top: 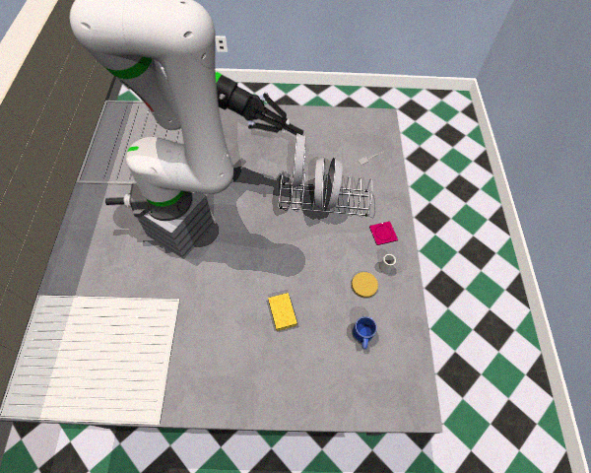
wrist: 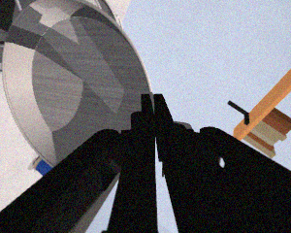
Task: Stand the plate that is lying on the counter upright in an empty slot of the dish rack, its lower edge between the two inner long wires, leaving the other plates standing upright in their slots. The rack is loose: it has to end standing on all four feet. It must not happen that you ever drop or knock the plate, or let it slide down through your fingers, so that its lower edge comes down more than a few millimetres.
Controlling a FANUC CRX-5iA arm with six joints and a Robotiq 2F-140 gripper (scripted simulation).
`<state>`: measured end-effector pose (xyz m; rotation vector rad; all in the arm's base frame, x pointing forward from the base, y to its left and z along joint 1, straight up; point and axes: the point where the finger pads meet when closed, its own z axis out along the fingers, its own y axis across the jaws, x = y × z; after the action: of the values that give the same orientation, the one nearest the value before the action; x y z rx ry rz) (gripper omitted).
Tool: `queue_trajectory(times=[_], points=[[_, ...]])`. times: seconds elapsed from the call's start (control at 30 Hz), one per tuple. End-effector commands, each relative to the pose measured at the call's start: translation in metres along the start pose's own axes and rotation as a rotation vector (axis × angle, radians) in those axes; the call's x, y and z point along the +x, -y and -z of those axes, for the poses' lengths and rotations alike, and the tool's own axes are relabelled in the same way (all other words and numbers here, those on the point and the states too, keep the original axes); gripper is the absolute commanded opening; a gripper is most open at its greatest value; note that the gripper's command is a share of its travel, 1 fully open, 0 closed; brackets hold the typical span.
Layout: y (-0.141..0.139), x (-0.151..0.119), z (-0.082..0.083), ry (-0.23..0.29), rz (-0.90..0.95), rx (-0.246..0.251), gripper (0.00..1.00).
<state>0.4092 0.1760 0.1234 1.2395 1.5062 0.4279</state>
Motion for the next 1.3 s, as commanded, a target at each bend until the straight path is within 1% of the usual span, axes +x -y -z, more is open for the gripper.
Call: queue_trajectory(times=[0.0,0.7,1.27], points=[[0.001,0.001,-0.001,0.0,-0.001,-0.001,0.1],[0.003,0.002,-0.001,0.0,-0.001,-0.001,0.1],[0.019,0.012,-0.009,0.0,-0.001,-0.001,0.1]])
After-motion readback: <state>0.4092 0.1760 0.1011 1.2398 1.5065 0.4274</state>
